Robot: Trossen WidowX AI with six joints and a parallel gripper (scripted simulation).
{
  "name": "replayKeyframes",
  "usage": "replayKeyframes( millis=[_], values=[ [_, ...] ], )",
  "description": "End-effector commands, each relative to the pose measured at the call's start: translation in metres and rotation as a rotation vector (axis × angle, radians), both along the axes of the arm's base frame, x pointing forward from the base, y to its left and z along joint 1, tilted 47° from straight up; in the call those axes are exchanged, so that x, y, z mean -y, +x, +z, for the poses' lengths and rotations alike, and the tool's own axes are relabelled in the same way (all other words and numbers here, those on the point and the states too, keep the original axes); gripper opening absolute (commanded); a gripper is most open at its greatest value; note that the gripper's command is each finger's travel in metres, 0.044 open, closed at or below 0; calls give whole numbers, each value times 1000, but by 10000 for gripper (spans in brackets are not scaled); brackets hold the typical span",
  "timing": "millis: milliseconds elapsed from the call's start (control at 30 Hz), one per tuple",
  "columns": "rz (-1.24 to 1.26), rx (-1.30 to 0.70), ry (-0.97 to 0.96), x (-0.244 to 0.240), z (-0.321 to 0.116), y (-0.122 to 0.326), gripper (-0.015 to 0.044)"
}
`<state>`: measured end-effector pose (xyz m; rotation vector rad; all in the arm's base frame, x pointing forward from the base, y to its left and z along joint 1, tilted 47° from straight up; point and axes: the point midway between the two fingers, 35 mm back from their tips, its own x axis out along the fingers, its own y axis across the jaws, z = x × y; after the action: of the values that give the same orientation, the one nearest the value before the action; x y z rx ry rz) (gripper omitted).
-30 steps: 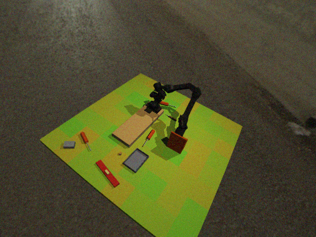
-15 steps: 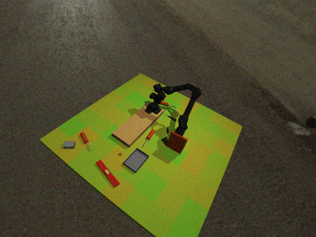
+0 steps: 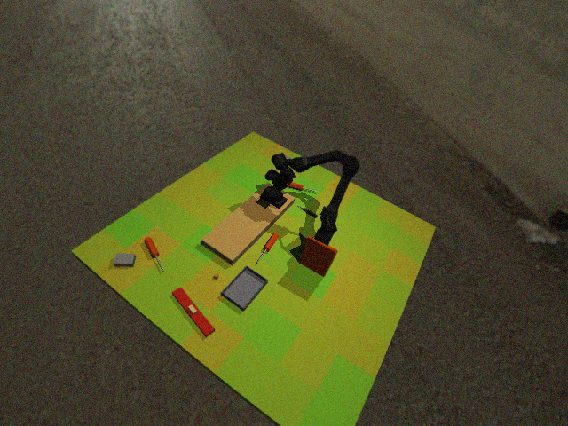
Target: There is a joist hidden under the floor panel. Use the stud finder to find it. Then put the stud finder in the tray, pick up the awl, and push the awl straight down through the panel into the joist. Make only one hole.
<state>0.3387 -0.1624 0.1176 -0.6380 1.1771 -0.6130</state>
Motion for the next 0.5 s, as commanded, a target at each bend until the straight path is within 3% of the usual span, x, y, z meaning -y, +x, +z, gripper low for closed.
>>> replayKeyframes(
  millis=[0, 467],
  values=[
    [-1, -2, 0, -5, -7, 1, 0],
    [-1, -3, 2, -24, -27, 4, 0]
  ],
)
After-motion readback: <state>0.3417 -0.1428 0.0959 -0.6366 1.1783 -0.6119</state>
